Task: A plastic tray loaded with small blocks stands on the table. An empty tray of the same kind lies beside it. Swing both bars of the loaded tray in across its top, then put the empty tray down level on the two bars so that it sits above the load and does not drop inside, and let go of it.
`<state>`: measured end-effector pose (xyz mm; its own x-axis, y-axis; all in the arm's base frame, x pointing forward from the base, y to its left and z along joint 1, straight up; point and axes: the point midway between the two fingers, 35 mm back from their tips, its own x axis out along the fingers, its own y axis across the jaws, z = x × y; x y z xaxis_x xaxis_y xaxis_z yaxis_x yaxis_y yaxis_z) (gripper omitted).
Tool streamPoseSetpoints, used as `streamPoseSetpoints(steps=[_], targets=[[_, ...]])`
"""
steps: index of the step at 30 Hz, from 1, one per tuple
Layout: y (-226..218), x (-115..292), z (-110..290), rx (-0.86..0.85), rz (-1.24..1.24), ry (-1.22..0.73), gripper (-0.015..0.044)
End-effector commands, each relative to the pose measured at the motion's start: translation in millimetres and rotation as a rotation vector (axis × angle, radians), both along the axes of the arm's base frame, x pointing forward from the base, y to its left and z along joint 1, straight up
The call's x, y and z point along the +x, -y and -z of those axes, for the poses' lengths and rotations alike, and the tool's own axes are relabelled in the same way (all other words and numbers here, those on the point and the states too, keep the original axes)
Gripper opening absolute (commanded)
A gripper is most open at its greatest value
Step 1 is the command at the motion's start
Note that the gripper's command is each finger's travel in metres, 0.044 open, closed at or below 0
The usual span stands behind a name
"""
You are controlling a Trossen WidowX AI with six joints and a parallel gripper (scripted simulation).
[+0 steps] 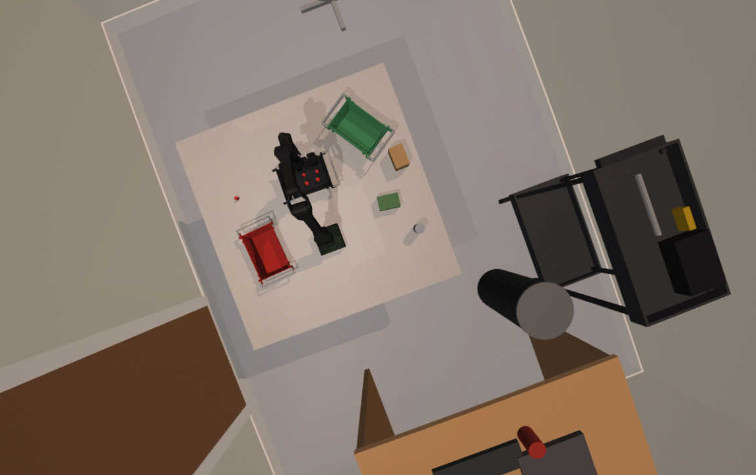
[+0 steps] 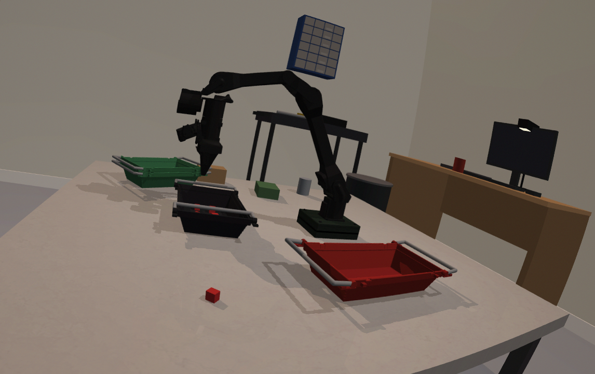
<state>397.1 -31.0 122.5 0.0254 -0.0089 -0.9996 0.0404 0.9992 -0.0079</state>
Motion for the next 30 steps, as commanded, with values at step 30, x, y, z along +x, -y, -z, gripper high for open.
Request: streamPoseSetpoints(steps=[30], targets=[[146, -30, 79, -0.010, 0.000, 0.007, 0.0086]])
